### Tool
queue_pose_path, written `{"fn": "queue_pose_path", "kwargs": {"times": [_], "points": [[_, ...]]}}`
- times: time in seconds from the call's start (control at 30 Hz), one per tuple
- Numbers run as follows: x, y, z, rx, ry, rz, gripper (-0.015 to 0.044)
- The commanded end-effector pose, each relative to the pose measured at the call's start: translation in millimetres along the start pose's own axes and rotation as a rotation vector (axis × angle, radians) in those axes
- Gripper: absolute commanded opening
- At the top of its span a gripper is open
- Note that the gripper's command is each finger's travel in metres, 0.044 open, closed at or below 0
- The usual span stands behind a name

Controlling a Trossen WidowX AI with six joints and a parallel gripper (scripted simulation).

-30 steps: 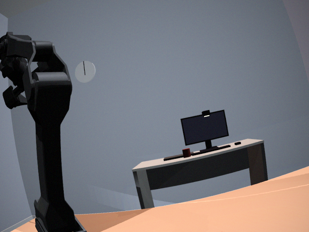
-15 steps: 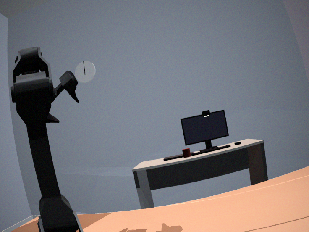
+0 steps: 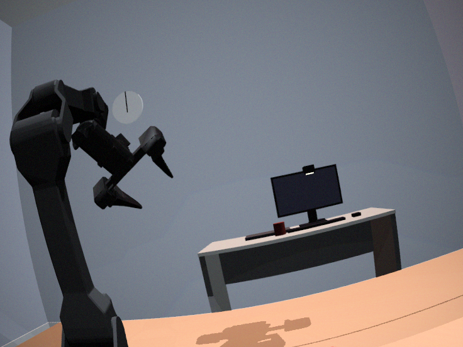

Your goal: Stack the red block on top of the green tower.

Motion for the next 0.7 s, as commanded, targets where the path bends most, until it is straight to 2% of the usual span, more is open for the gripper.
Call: {"fn": "queue_pose_path", "kwargs": {"times": [0.0,0.37,0.67], "points": [[-21,-13,-8,-0.016,0.012,0.075,0.044],[-68,-60,-38,-0.142,0.029,0.265,0.044],[-103,-117,-62,-0.241,0.081,0.435,0.044]]}}
Point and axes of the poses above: the point midway between the two fingers, 35 mm back from their tips, its own x axis back along the fingers, its own z axis across the jaws, y = z × x, the point moved 7 cm from there along x, back along the fingers, and after that the axes turned 15 degrees about x, right-handed, at the moved point
